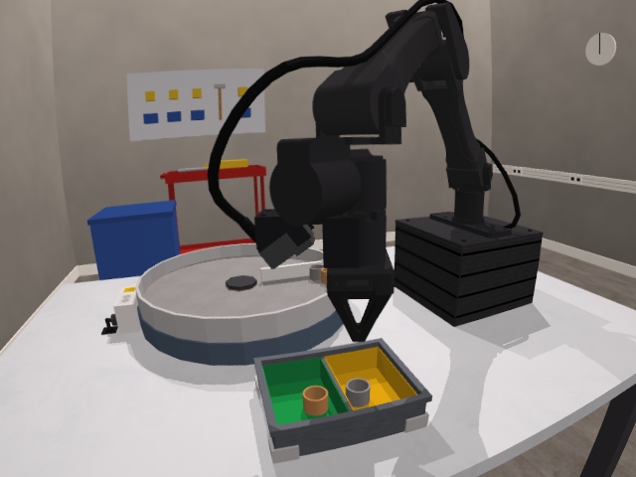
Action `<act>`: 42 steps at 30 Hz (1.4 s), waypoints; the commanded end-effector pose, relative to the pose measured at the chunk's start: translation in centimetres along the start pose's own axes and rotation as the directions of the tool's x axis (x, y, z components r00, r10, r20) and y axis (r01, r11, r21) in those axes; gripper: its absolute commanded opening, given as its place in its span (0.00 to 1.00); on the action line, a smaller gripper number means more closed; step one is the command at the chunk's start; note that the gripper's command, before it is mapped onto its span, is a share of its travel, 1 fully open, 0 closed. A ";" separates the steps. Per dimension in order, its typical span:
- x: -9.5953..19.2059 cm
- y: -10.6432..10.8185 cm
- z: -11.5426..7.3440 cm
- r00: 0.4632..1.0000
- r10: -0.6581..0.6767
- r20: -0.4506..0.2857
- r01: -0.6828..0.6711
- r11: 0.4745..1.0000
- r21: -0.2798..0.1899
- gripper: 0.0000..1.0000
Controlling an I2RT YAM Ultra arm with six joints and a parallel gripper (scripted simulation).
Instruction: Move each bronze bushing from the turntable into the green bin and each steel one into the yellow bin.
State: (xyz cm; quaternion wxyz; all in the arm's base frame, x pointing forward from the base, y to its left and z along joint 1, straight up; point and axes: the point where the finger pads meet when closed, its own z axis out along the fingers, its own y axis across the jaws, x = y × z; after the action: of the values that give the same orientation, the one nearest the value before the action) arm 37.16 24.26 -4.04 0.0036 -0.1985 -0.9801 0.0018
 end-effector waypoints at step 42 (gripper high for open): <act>-3.6 -25.3 -0.8 0.984 0.175 0.022 -0.174 0.984 -0.028 0.12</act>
State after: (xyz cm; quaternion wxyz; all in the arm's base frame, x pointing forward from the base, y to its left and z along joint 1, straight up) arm 30.25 0.74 -3.82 0.0101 -0.3014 -0.9534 0.0030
